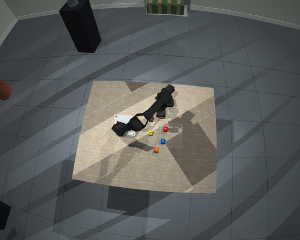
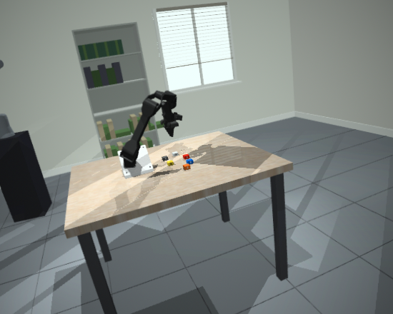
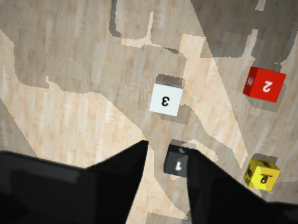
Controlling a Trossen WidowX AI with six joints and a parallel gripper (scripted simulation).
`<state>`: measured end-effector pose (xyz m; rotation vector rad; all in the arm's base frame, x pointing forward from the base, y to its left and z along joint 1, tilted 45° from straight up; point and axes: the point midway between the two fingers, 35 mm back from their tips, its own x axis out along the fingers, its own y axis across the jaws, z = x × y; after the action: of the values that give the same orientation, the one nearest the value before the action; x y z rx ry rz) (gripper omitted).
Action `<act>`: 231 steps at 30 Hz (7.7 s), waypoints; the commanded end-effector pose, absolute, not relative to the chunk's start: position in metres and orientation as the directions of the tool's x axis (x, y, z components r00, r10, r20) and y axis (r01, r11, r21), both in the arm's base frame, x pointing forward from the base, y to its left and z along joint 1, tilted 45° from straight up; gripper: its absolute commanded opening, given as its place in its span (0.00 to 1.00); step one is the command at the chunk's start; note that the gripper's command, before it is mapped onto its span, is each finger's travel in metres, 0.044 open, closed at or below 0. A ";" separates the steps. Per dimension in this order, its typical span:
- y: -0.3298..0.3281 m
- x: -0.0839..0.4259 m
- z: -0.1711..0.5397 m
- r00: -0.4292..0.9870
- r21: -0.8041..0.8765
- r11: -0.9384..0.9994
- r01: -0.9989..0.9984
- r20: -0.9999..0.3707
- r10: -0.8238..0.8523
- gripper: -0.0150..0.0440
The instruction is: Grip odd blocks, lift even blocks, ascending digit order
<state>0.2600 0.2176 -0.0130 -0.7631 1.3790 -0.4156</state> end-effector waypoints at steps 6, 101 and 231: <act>0.209 0.265 -0.023 0.162 -0.692 0.710 -0.134 -0.722 -0.673 0.55; 0.135 0.282 -0.099 0.164 -0.695 0.707 -0.131 -0.718 -0.676 0.93; 0.011 0.340 0.036 0.175 -0.696 0.705 -0.133 -0.717 -0.675 0.46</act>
<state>0.3383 0.0084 0.0347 -0.7395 1.3737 -0.4464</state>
